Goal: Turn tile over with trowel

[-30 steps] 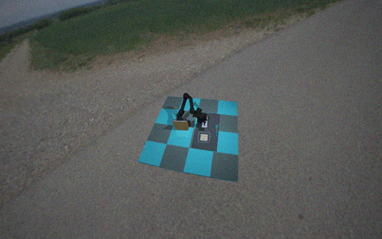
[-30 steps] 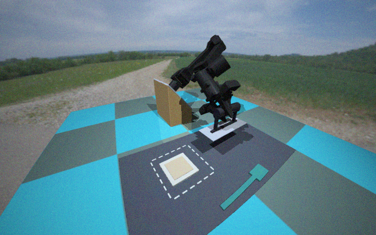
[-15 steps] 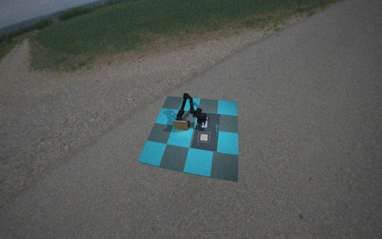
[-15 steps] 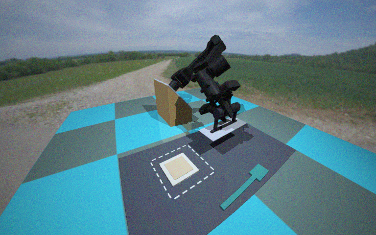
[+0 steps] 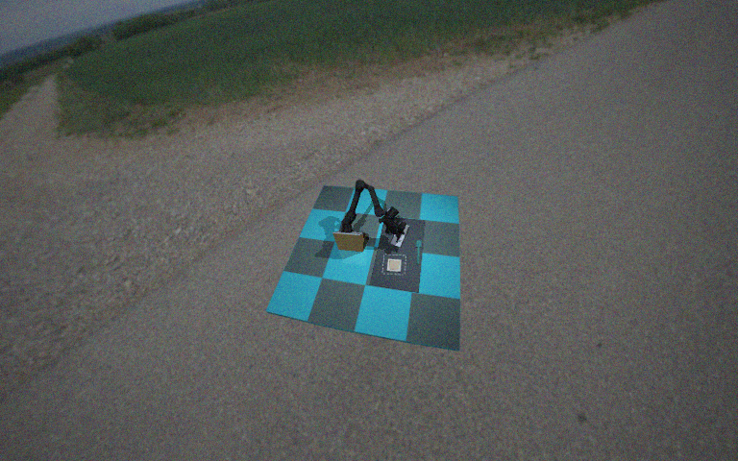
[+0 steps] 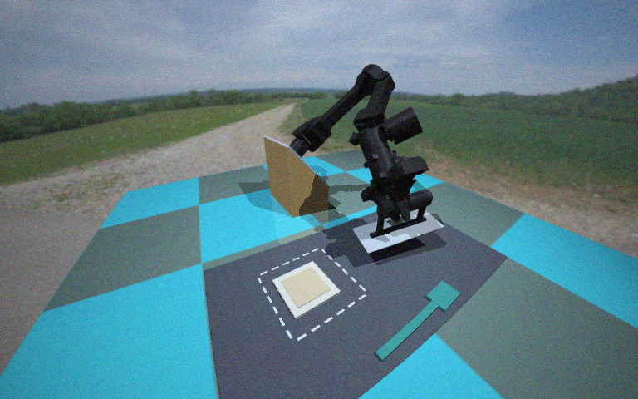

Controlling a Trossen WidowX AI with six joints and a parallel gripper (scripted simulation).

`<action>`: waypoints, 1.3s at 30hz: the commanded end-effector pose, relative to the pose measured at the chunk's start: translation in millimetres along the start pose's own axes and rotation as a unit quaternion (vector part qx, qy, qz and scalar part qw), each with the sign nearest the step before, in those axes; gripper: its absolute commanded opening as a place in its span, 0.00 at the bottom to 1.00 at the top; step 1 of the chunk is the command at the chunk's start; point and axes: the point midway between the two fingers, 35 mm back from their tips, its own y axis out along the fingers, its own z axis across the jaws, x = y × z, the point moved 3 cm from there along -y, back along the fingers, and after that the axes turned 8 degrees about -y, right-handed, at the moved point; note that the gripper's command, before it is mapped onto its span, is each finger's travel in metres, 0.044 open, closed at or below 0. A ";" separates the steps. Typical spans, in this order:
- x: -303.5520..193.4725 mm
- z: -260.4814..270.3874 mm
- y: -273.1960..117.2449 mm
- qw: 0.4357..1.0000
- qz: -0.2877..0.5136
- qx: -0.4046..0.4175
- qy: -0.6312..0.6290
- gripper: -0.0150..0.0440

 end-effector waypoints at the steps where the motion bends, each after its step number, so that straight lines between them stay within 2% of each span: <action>1: 14.7 -5.2 10.5 0.999 0.022 0.006 0.040 0.25; 11: 51.9 -0.9 30.4 0.984 0.101 0.033 0.145 0.25; 20: 84.4 11.1 33.4 0.955 0.193 0.042 0.224 0.25; 39: 154.3 43.8 -5.7 0.874 0.371 -0.013 0.313 0.25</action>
